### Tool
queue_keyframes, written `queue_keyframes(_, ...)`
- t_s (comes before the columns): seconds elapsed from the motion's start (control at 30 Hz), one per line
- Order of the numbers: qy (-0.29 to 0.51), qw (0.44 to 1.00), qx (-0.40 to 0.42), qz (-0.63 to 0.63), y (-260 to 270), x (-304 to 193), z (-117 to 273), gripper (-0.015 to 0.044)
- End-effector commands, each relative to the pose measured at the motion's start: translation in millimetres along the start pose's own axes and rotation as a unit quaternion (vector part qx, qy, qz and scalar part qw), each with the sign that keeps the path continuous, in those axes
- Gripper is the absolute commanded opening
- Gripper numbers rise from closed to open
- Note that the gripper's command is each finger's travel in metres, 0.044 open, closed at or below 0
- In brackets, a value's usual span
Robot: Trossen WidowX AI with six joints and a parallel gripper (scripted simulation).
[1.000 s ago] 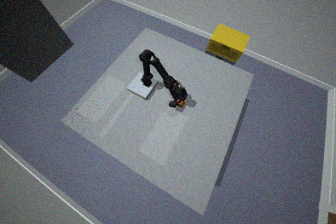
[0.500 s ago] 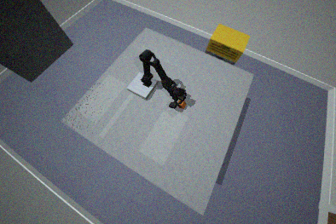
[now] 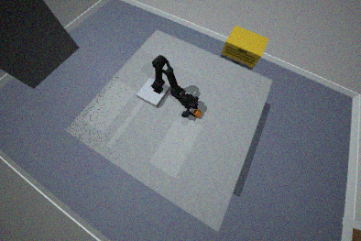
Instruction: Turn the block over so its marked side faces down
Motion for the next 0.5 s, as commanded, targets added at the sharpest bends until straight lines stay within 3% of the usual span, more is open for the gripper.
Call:
queue_keyframes(0.0,-0.024,1.0,0.002,-0.003,0.3,-11.2,0.3,0.0)
queue_keyframes(0.47,-0.094,0.996,0.006,-0.003,1.8,-21.9,11.2,0.0)
Point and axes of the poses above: the point midway between the two fingers, 35 mm back from their tips, its own z axis back along the fingers, its own y axis across the jaws, x = y × z, the point moved 4 cm from there along z, back along the fingers, and after that the axes turned 2 degrees about -z, right-handed, at the moved point
